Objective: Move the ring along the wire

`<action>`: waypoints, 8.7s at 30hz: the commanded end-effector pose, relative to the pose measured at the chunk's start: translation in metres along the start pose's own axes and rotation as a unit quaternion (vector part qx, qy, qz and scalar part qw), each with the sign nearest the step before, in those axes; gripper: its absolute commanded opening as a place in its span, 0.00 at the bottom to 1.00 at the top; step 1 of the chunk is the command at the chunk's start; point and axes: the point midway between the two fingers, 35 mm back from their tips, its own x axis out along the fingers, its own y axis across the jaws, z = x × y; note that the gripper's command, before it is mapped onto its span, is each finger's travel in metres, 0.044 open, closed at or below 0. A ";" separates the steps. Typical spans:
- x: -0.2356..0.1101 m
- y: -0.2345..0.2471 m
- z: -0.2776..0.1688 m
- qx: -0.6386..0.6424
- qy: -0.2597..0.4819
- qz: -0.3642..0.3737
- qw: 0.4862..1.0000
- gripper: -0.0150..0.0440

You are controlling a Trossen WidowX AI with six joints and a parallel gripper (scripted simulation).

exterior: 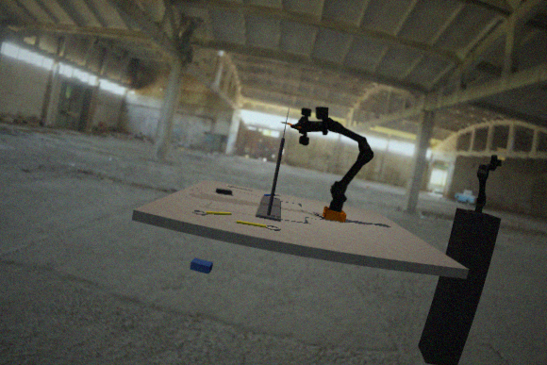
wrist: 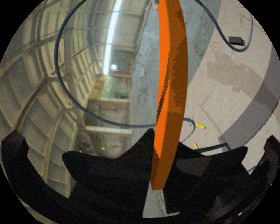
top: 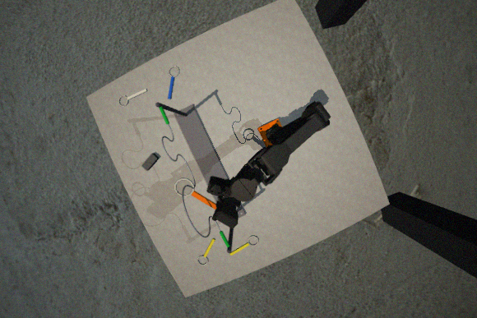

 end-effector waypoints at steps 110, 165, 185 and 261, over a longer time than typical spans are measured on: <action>-0.006 -0.026 0.016 -0.424 -0.061 -0.233 0.873 0.00; -0.016 -0.032 0.036 -0.653 -0.092 -0.363 0.658 0.00; -0.021 -0.030 0.043 -0.719 -0.100 -0.400 0.559 0.00; -0.034 -0.008 0.062 -0.860 -0.116 -0.482 0.123 0.00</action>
